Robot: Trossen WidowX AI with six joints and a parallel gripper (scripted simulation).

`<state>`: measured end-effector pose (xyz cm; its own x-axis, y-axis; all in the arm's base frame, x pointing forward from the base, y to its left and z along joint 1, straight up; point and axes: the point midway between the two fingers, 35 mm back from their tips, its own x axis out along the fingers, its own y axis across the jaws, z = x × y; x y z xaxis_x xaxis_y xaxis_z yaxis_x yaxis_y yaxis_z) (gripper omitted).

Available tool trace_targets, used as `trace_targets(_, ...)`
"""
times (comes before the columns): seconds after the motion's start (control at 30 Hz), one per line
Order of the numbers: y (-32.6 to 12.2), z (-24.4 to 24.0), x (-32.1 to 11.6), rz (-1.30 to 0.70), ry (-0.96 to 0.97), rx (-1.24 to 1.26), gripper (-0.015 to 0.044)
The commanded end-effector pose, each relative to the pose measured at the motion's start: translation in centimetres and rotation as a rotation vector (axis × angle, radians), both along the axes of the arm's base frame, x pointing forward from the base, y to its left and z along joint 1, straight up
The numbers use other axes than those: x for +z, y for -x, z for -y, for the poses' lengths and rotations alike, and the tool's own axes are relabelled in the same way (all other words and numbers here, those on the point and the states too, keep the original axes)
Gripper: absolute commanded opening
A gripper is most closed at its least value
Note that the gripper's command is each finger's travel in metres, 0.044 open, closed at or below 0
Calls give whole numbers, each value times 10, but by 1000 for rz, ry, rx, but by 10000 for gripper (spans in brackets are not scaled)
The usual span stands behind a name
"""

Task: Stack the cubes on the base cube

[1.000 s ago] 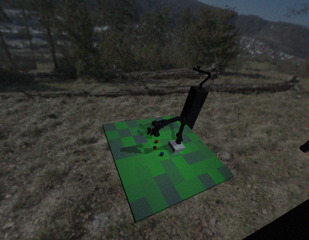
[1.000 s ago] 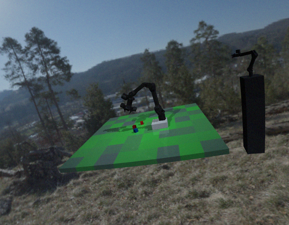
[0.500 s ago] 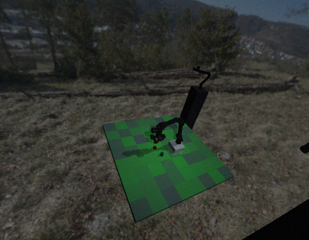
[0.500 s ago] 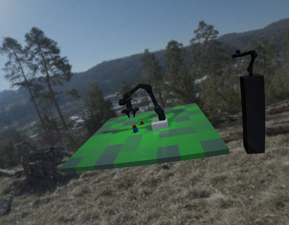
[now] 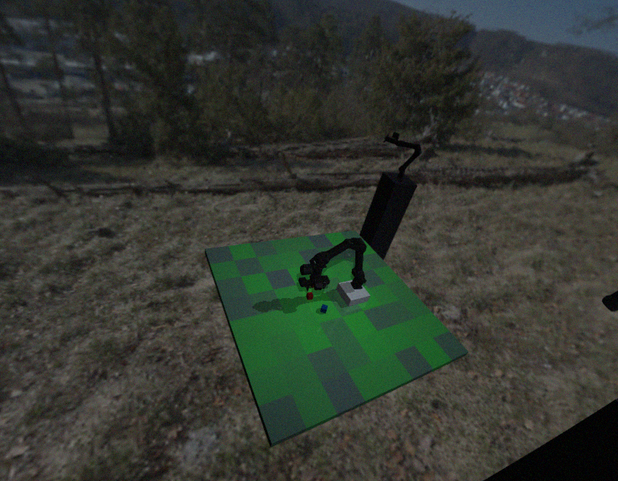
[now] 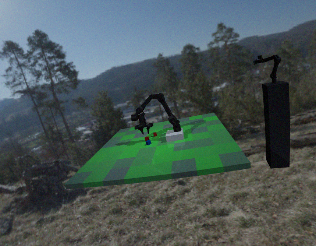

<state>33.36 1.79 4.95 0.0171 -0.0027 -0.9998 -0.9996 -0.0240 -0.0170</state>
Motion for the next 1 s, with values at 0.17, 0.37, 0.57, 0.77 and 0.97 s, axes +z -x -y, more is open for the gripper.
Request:
trace_targets(0.17,-1,-1,-19,9,-4,-5,265)
trace_targets(0.37,-1,-1,-23,9,-4,-5,265)
trace_targets(0.57,-1,-1,-32,8,-4,-5,265)
trace_targets(0.77,-1,-1,-42,8,-4,-5,265)
trace_targets(0.97,-1,-1,-51,8,-4,-5,265)
